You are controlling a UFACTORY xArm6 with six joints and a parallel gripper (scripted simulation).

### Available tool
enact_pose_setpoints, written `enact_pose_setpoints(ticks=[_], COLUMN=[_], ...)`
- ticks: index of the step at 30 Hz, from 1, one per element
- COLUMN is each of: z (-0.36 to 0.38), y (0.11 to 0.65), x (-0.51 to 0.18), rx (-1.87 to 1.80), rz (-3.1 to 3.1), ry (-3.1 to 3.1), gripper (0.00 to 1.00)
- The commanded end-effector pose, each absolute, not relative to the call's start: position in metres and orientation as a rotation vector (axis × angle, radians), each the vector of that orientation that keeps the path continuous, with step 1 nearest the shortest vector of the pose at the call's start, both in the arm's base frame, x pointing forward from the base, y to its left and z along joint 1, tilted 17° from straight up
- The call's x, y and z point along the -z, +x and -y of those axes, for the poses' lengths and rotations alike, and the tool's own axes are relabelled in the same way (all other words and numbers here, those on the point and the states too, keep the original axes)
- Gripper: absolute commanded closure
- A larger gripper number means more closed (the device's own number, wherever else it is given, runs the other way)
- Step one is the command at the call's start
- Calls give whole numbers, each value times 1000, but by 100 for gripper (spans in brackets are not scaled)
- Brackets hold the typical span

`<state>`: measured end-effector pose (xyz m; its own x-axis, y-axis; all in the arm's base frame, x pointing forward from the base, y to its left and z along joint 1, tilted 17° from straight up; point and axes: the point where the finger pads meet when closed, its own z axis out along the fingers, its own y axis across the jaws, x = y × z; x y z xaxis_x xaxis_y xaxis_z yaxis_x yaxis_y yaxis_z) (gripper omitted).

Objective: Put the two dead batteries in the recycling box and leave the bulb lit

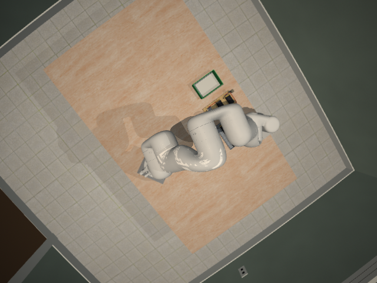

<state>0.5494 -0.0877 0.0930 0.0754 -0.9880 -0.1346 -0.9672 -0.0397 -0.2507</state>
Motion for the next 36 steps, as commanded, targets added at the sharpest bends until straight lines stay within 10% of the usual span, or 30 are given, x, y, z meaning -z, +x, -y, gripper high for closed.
enact_pose_setpoints(ticks=[1,36], z=[82,-48], y=[545,426], x=[-95,-84], rx=[114,114], rz=[-1961,-1962], ry=[-2080,-2079], gripper=[72,72])
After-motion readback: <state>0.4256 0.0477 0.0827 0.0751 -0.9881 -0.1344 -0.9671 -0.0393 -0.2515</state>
